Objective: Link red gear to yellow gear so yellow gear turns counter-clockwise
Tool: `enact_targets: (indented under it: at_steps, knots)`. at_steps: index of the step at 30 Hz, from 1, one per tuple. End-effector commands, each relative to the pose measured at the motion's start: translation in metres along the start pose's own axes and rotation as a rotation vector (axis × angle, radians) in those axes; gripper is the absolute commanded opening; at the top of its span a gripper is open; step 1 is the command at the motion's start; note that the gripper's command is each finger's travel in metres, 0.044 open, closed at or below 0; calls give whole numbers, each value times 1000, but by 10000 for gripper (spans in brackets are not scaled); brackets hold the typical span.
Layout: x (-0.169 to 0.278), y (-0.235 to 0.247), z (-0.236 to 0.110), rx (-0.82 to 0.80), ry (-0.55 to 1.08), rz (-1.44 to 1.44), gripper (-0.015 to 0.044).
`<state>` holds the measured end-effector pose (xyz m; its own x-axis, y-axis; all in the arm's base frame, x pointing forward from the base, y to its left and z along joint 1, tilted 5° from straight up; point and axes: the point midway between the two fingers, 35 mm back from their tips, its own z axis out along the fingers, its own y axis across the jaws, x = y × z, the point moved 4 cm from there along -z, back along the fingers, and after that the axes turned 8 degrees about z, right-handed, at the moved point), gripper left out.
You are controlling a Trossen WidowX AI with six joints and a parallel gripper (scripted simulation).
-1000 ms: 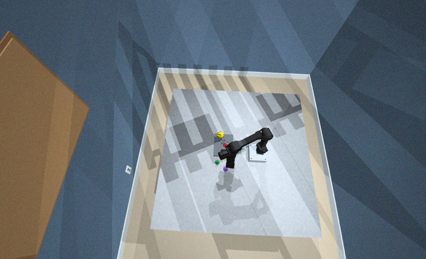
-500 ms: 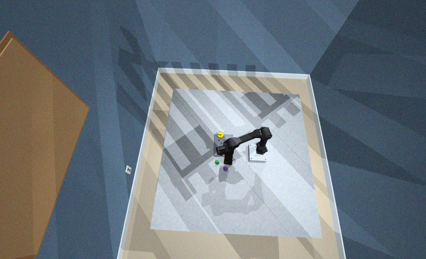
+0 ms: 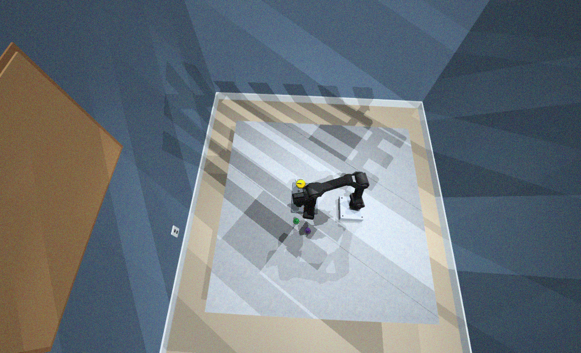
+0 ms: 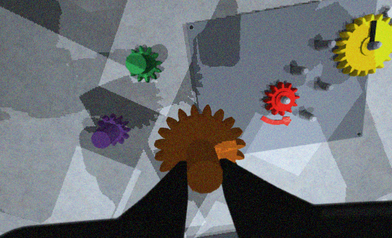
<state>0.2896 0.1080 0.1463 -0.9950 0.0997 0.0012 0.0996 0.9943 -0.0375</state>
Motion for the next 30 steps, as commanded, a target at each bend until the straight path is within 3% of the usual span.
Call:
enact_targets:
  at_steps: [1,30]
  knots:
    - [-4,-8,4,8,3,-2,0]
    - [-35,-70,23,19,-1,-1,0]
